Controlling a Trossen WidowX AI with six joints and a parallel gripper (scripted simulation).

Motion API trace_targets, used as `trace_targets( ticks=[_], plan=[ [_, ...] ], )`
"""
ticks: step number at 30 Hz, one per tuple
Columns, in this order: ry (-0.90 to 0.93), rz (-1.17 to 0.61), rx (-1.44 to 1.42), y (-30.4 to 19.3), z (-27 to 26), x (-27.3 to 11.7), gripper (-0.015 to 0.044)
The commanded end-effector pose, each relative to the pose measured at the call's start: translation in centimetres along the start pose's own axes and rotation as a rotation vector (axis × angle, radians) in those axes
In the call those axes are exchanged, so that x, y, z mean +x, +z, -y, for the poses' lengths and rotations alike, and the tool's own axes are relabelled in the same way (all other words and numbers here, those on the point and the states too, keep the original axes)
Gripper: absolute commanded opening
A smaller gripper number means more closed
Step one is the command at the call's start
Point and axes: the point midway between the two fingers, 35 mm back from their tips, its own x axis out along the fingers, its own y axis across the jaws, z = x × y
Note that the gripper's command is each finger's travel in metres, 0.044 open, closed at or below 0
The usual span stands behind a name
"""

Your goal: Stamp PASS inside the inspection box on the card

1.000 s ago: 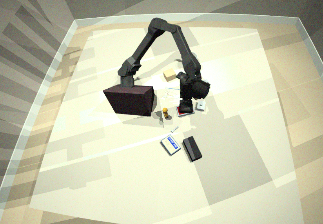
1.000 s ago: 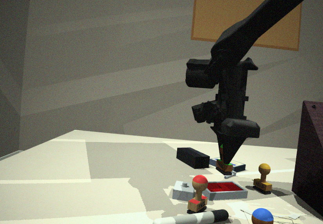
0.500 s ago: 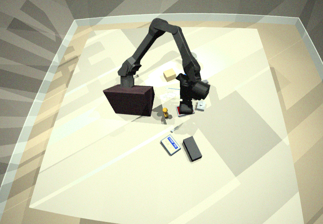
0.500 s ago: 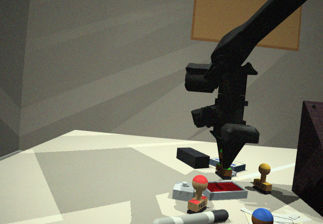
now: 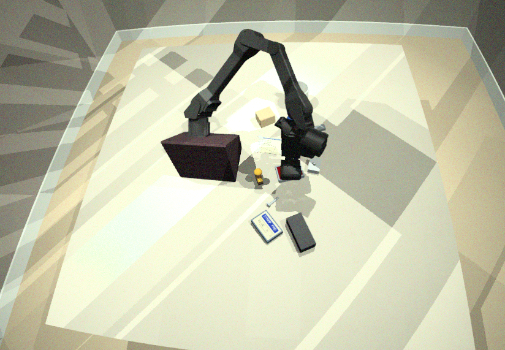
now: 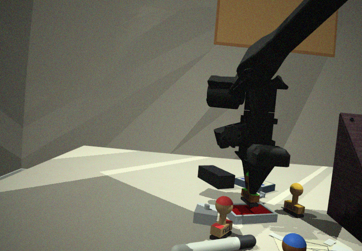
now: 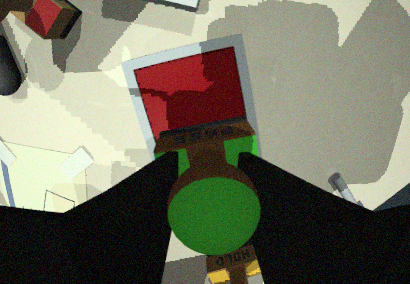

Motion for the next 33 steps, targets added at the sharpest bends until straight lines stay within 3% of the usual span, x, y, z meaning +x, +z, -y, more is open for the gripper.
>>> trace_targets(
  ticks=[1, 33],
  plan=[
    [0.006, 0.002, 0.006, 0.0, -0.1, 0.3, 0.0],
    [0.008, 0.003, 0.0, -0.1, -0.1, 1.4, 0.0]
  ],
)
